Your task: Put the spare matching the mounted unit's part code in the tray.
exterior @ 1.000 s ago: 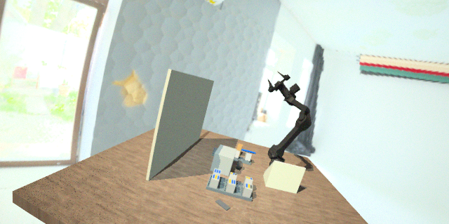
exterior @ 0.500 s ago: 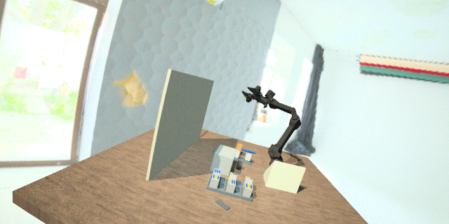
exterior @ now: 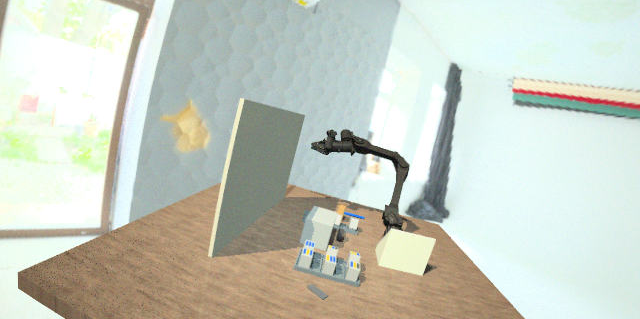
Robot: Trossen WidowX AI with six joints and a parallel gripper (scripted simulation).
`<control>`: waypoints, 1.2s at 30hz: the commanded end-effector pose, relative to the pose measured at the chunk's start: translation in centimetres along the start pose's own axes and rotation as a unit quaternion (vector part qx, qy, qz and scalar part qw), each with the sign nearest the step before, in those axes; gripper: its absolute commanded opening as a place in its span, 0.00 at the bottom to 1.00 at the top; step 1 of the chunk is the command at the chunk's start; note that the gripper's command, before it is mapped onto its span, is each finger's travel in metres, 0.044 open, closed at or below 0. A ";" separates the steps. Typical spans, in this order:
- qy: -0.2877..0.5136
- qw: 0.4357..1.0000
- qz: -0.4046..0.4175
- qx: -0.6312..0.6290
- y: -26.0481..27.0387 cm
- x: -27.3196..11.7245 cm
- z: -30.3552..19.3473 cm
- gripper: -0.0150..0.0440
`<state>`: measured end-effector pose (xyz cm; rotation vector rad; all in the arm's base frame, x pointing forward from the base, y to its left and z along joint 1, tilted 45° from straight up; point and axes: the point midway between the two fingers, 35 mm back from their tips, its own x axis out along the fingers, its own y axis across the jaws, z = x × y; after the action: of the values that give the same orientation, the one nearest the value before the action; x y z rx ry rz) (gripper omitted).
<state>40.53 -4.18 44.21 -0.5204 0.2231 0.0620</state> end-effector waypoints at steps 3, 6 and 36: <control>0.131 0.985 0.061 0.090 6.7 5.5 -4.8 1.00; 0.220 0.965 0.075 0.122 10.6 7.3 -8.0 1.00; 0.604 0.785 -0.136 -0.014 29.5 5.0 -23.0 1.00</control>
<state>37.48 9.98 9.57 -0.5471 1.4130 -0.5674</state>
